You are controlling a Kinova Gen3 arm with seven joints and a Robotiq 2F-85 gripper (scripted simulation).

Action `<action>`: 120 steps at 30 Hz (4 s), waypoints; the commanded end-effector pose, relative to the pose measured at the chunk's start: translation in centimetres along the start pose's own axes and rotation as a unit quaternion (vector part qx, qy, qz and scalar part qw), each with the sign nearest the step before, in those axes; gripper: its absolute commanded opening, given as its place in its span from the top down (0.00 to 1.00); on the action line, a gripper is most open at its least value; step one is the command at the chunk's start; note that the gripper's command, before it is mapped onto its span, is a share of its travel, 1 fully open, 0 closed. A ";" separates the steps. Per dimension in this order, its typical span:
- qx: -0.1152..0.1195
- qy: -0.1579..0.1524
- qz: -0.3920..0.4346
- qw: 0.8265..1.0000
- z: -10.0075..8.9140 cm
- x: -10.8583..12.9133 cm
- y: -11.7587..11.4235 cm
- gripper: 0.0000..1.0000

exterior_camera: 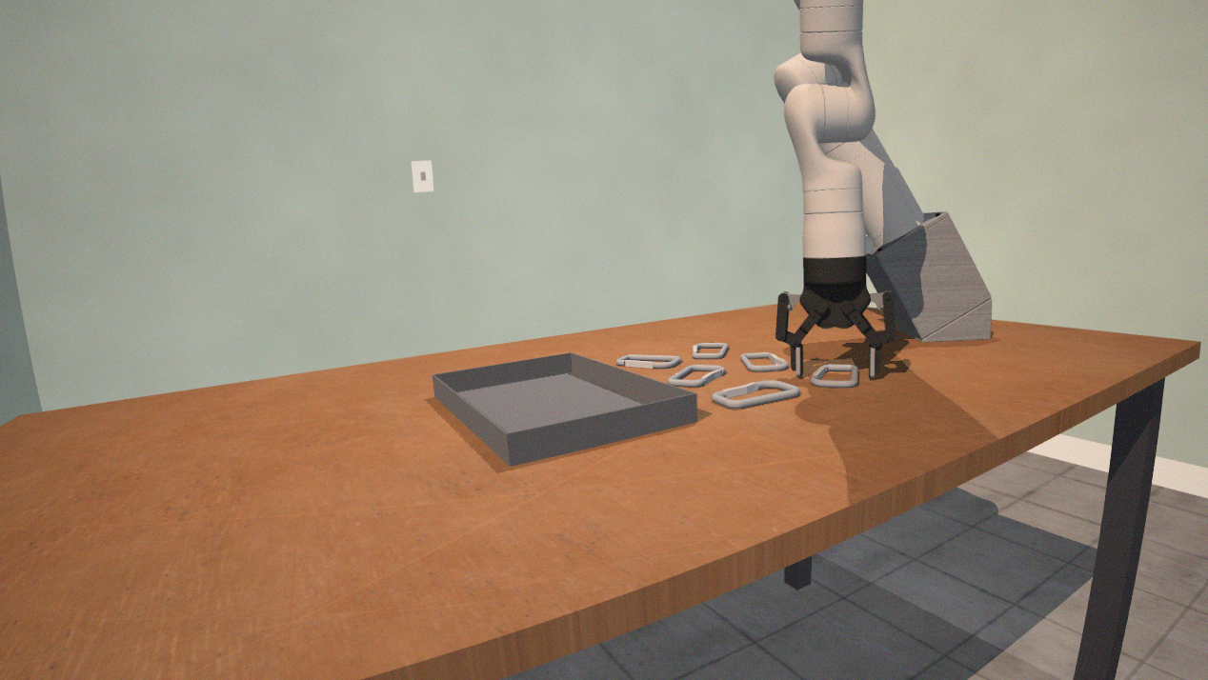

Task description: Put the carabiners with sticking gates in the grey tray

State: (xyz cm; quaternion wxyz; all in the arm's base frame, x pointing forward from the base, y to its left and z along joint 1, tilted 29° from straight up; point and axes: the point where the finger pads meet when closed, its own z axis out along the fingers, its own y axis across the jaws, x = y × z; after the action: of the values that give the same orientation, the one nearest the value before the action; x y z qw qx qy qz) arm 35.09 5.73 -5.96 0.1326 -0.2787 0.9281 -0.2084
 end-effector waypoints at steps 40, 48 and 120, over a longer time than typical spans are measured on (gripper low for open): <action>0.000 -0.001 0.001 1.000 -0.2 0.0 0.0 0.25; 0.000 -0.001 0.001 1.000 -0.2 0.0 0.0 0.25; 0.000 -0.002 0.001 1.000 -0.4 0.0 0.0 0.41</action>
State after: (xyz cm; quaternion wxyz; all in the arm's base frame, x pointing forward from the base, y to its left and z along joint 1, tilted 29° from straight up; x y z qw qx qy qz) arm 34.97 5.84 -5.51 0.1347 -0.2777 0.9282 -0.2076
